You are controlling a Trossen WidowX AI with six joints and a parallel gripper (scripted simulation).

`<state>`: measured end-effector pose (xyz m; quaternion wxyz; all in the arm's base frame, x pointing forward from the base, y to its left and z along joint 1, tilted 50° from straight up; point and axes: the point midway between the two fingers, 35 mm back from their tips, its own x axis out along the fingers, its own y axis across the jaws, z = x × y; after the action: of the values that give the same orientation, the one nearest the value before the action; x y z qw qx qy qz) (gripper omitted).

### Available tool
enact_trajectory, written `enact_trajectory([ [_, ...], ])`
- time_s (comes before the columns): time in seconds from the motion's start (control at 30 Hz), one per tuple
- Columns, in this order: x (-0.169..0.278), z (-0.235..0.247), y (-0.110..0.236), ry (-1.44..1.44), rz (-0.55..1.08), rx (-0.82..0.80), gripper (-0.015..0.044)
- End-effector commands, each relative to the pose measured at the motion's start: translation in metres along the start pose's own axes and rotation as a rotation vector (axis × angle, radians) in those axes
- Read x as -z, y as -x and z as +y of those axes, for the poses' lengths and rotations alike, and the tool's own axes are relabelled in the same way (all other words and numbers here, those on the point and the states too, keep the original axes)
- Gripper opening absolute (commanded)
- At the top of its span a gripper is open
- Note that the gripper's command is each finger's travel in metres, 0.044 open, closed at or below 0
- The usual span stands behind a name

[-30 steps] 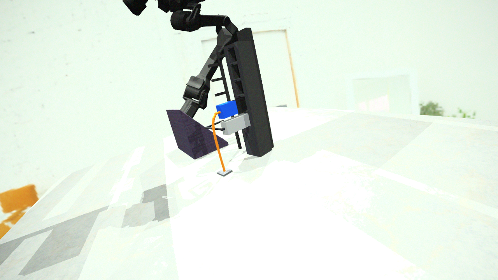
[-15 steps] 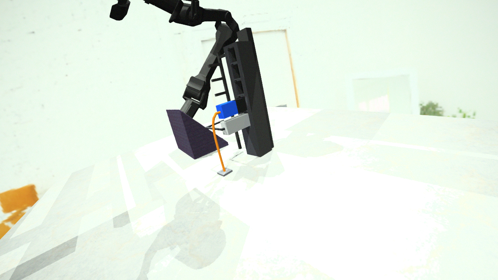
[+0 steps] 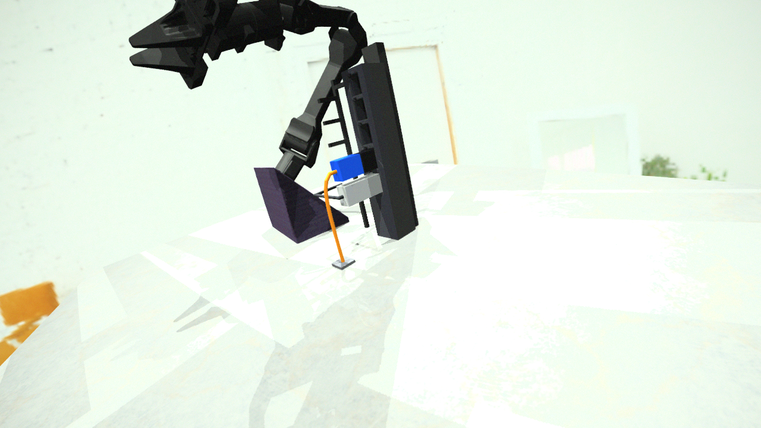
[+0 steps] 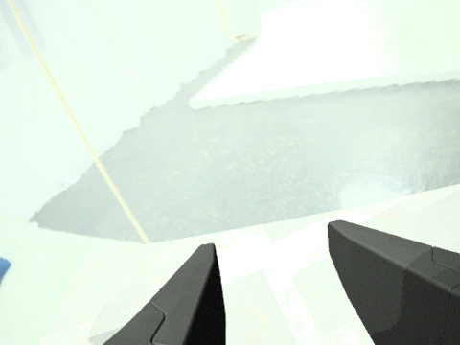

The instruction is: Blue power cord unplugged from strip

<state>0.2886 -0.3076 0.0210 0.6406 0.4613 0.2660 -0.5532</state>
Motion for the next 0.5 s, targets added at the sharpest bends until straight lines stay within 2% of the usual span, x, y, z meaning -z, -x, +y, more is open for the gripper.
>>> enact_trajectory([
  [0.0,0.084,-0.006,0.013,0.132,0.450,0.053,0.0160],
  [0.2,0.143,-0.017,0.048,0.166,0.811,0.112,0.0160],
  [0.47,0.195,-0.020,0.117,0.097,1.260,0.203,0.0160],
])
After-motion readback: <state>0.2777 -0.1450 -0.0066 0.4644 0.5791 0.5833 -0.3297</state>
